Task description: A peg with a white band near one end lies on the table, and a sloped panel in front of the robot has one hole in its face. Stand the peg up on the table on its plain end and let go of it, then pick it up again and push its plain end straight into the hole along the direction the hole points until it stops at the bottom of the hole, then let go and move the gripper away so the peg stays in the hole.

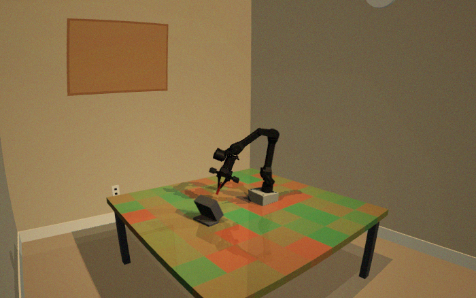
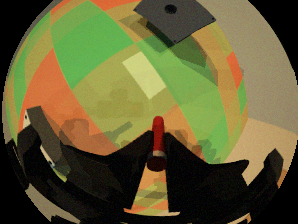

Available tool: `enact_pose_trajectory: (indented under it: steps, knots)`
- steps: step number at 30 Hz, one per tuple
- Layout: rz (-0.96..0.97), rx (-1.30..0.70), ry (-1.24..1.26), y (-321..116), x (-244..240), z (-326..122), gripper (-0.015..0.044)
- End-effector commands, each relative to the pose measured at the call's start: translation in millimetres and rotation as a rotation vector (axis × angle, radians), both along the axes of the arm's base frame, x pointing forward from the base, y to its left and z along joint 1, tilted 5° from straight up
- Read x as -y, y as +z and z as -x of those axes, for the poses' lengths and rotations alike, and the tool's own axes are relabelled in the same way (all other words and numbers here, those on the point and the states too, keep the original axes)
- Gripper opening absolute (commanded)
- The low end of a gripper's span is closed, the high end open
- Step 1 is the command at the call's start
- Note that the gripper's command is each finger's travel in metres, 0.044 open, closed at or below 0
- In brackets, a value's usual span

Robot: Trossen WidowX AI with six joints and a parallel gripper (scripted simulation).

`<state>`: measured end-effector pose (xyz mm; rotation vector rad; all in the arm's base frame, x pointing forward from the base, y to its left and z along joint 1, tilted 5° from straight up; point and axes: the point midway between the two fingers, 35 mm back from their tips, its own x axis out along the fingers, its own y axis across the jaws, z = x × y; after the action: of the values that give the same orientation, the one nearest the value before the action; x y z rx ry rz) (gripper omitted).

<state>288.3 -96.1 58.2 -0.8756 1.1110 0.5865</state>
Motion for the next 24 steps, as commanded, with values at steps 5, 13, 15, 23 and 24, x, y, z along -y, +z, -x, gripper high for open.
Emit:
enact_pose_trajectory:
  steps: [5,13,15,23,24]
  knots:
    - [0.012,0.05,0.054,-0.4,-8.7,-3.2,0.0]
    - [0.027,0.1,0.105,-0.3,-16.7,-7.4,0.0]
    - [0.03,0.113,0.118,-0.3,-18.8,-8.4,0.0]
    - [0.045,0.163,0.168,0.2,-27.1,-11.9,0.0]
    - [0.047,0.17,0.175,0.3,-28.2,-12.3,0.0]
